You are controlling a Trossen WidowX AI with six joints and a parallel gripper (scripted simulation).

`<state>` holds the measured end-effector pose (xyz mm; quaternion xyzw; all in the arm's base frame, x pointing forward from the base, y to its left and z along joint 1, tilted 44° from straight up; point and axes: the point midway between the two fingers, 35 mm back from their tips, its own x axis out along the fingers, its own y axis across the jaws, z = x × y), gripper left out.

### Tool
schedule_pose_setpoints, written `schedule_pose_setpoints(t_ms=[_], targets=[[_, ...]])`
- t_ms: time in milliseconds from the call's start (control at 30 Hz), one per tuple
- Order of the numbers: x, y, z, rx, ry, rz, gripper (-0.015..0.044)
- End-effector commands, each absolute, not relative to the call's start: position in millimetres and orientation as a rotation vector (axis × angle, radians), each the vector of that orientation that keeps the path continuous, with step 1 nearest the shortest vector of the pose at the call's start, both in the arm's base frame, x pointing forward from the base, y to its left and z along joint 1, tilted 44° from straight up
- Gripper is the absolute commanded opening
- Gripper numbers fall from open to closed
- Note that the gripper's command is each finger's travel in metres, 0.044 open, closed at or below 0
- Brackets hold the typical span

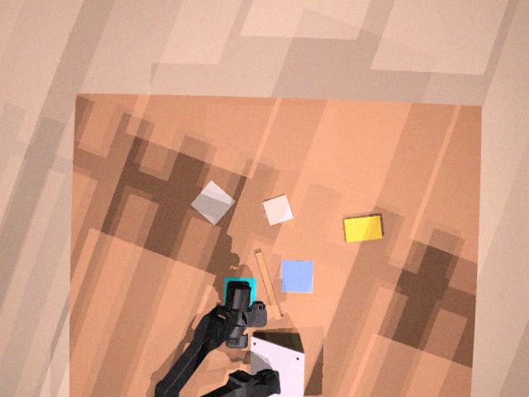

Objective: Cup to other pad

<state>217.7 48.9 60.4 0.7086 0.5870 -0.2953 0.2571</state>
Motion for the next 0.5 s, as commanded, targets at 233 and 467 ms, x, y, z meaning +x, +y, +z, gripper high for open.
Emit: schedule_pose_setpoints(t_ms=[233, 467], targets=[[217.4, 58.4, 53.2, 1.928, 1.598, -0.803, 0.0], [217.5, 63.6, 49.3, 1.929, 1.6, -0.801, 0.0]])
